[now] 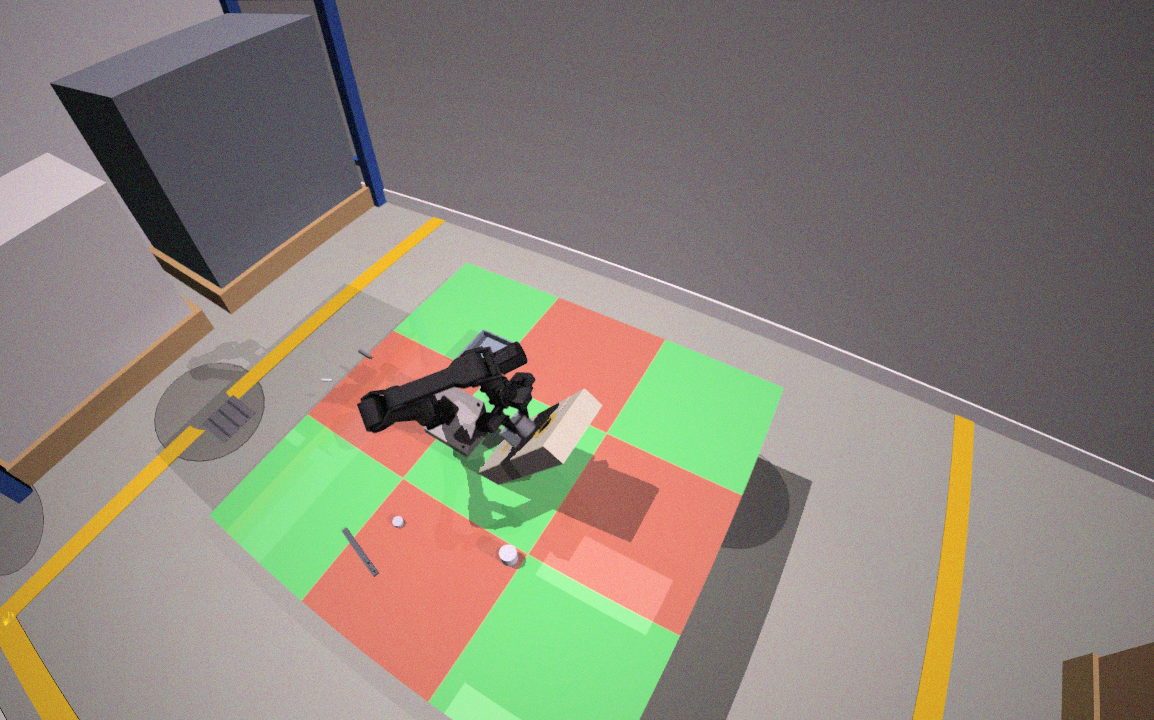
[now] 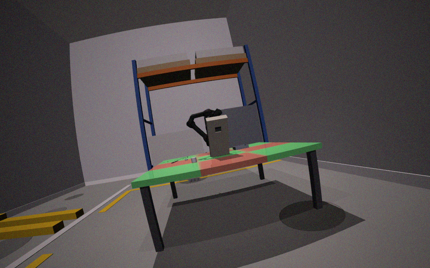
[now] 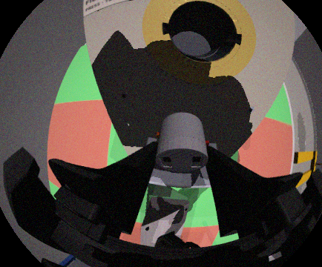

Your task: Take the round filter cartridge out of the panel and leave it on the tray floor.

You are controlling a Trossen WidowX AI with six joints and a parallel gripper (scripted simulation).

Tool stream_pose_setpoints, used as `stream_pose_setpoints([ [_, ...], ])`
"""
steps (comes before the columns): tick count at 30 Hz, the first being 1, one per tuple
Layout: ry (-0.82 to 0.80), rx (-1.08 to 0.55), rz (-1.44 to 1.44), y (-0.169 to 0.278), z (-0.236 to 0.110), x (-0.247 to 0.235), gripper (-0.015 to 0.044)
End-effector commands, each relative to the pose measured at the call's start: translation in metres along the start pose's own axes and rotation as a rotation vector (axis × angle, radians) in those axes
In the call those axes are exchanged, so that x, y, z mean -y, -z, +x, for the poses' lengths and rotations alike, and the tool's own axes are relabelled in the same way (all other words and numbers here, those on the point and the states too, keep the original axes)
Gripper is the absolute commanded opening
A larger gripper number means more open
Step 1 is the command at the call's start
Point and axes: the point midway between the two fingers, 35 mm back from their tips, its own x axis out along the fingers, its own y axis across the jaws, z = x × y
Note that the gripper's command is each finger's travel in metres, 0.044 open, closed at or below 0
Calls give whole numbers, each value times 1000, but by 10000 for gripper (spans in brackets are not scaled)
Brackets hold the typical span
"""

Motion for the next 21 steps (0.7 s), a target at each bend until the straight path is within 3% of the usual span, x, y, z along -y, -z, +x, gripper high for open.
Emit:
stream_pose_setpoints([
  [1,1,1,0,-11,-4,-1,0],
  [6,-3,6,-13,-18,-15,-1,0],
  [21,-35,54,-150,-21,-96,0,0],
])
